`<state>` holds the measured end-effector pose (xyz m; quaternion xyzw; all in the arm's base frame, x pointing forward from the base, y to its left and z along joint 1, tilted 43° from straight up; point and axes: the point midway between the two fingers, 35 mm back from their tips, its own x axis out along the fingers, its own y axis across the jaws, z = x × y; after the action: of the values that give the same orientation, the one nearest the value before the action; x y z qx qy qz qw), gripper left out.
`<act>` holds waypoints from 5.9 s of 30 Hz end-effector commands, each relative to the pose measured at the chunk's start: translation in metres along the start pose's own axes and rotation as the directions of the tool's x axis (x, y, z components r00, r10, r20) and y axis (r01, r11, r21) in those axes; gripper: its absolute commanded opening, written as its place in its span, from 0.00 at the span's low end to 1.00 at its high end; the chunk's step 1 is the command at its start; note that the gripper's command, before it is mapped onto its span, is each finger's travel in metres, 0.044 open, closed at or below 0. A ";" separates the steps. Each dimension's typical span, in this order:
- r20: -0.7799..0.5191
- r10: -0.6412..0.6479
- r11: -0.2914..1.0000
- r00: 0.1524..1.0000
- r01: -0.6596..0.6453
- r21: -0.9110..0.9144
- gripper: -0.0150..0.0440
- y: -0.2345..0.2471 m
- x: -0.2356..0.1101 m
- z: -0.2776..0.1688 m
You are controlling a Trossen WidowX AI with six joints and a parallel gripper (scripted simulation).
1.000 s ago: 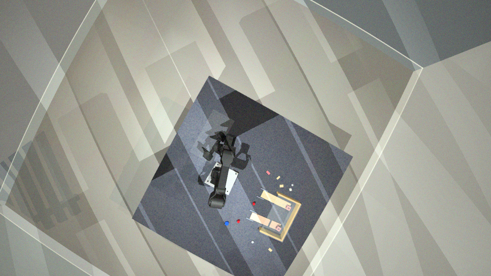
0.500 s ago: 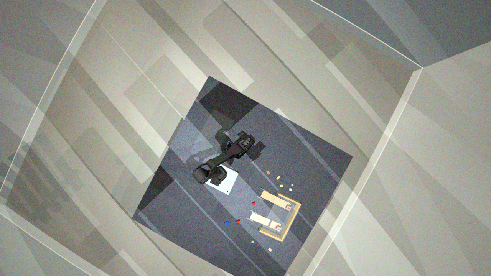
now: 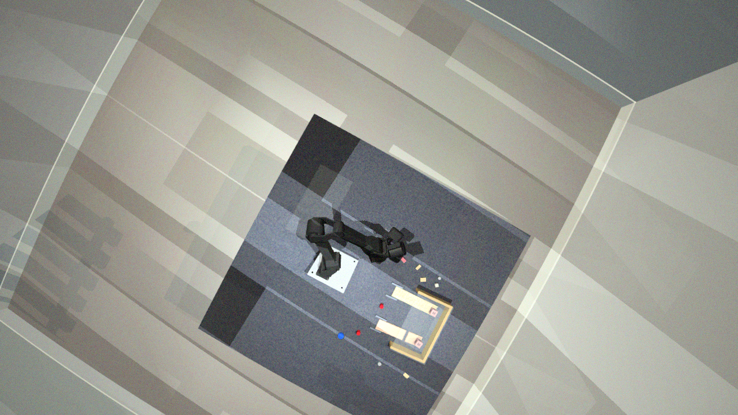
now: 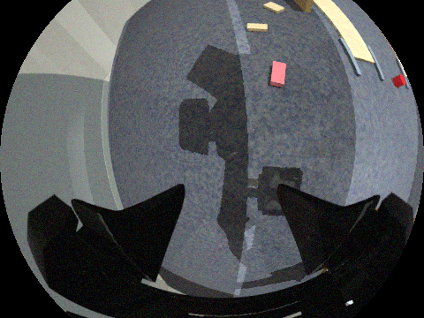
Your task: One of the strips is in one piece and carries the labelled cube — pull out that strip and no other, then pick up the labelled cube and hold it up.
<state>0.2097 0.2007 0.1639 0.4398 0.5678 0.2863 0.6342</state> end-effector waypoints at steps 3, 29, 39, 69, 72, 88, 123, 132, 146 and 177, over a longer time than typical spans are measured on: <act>0.234 -0.013 0.998 0.972 0.028 -0.062 0.93 -0.048 -0.030 0.078; 0.751 -0.167 0.939 0.639 0.336 -0.077 0.93 -0.216 -0.197 0.173; 0.540 -0.233 0.937 0.809 0.334 -0.096 0.58 -0.211 -0.161 0.209; -0.099 -0.337 0.927 0.936 0.312 -0.207 0.25 -0.173 -0.048 0.223; -0.099 -0.337 0.927 0.936 0.312 -0.207 0.25 -0.174 -0.044 0.223; -0.099 -0.336 0.928 0.937 0.311 -0.207 0.25 -0.183 -0.019 0.219; -0.100 -0.333 0.929 0.938 0.308 -0.206 0.25 -0.191 0.006 0.212; -0.100 -0.333 0.929 0.938 0.308 -0.206 0.25 -0.191 0.007 0.212; -0.100 -0.333 0.929 0.938 0.308 -0.206 0.25 -0.192 0.008 0.211; -0.100 -0.333 0.929 0.938 0.308 -0.206 0.25 -0.195 0.008 0.201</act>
<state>0.3897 0.0710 -0.0145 0.2563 0.6365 0.2603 0.6792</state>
